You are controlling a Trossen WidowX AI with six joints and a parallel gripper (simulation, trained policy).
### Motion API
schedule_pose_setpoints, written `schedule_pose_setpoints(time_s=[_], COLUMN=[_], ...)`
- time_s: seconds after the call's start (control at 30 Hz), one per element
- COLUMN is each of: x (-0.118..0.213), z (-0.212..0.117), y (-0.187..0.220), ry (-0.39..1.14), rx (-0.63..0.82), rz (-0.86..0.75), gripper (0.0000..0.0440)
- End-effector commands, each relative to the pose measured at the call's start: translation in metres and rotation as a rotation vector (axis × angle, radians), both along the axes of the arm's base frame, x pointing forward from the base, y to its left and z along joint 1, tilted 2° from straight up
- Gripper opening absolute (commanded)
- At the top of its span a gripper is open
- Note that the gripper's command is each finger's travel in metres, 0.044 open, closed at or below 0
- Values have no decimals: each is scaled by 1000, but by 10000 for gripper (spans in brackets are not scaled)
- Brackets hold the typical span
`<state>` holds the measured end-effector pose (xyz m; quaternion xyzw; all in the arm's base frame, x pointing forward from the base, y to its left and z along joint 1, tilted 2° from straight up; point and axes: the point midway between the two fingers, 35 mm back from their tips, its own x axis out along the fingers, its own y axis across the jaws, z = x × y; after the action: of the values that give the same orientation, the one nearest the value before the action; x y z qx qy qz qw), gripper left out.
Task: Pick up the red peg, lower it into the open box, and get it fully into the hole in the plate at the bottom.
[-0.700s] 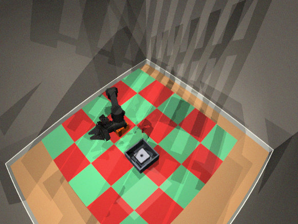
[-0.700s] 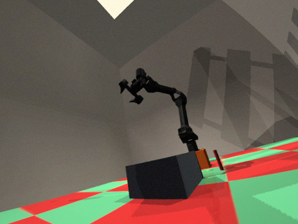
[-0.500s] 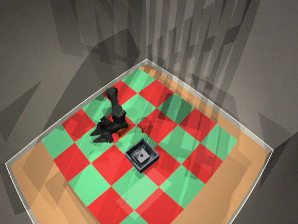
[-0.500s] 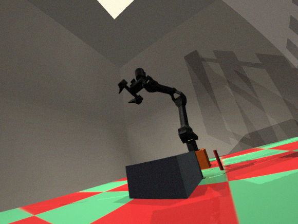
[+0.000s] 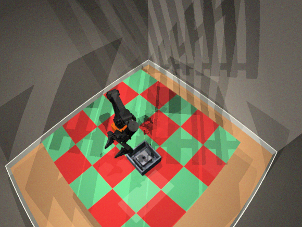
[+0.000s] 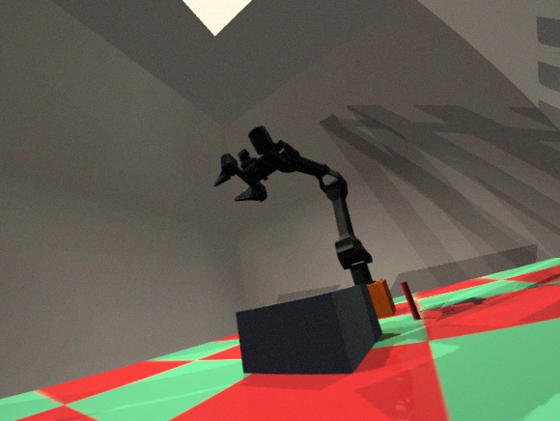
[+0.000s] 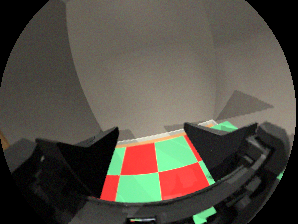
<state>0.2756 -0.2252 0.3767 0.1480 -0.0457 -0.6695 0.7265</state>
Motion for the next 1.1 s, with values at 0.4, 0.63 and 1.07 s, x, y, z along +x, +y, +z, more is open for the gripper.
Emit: schedule_pose_setpoints(time_s=[0.4, 0.63, 1.07], x=[45, 45, 4], z=[-91, -128, -189], y=[84, 134, 232], ry=[339, 473, 706], rx=[231, 353, 641], rz=[364, 518, 717], gripper=[440, 440, 440])
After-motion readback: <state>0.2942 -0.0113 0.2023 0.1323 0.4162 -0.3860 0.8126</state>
